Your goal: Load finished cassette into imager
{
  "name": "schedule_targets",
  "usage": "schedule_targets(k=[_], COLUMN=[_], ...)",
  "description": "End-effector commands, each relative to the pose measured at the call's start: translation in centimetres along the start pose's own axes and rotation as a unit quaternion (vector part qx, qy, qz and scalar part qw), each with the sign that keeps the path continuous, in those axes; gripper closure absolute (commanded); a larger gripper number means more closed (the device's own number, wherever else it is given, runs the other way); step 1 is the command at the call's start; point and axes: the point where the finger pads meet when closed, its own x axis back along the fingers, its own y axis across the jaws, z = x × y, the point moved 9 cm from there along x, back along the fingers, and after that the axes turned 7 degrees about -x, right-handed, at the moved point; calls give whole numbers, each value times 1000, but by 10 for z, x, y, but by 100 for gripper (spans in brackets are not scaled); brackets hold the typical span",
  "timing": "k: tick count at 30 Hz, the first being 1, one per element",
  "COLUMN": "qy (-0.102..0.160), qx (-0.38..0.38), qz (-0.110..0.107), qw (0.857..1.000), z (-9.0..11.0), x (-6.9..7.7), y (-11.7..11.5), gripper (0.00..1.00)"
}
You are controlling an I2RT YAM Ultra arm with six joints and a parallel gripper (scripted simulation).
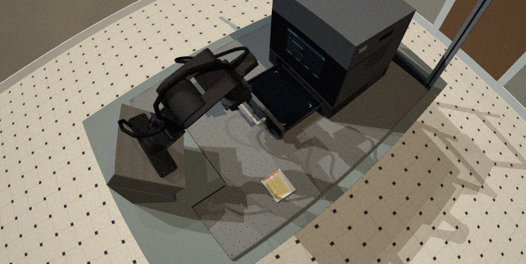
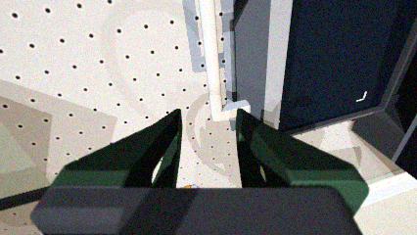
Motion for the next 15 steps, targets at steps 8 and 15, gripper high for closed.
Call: schedule_targets(k=[8, 15], qy=[28, 45], qx=[-150, -261], qz=[-27, -39], qw=[988, 964], z=[-5, -5], x=[44, 77], y=[7, 14], gripper=[65, 65])
